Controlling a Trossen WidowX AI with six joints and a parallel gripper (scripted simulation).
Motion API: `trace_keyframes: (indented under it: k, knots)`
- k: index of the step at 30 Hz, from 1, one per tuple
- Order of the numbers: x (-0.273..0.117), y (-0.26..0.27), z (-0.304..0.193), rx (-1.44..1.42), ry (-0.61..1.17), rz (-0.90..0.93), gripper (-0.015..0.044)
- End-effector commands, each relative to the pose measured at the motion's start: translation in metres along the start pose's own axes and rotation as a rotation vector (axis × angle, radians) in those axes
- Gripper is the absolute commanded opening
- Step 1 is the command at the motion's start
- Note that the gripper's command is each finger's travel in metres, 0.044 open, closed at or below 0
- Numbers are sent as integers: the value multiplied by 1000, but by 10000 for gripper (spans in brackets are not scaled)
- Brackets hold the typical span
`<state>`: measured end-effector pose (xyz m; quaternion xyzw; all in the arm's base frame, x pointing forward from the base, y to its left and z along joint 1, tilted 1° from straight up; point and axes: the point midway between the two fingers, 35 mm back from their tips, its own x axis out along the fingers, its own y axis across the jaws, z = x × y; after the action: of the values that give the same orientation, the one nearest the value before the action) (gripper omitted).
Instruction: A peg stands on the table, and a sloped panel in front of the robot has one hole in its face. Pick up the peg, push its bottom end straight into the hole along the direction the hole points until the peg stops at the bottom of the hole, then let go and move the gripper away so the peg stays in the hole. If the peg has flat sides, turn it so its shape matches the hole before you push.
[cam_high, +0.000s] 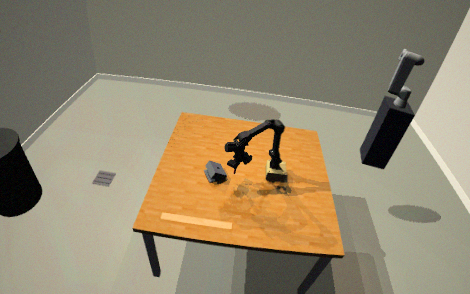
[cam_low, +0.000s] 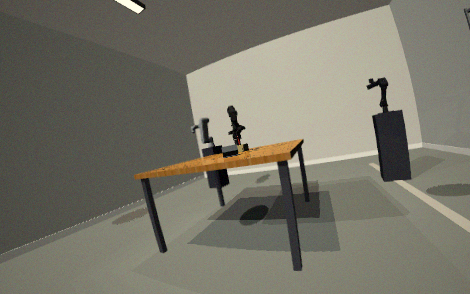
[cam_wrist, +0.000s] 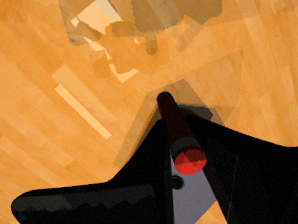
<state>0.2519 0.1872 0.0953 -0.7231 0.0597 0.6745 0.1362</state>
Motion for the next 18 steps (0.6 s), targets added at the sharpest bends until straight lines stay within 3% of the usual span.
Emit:
trace_keyframes:
  k: [1, 18]
  knots:
    - [-2, 1, -4, 3, 8, -27, 0]
    - [-8, 10, -23, 28, 49, -116, 0]
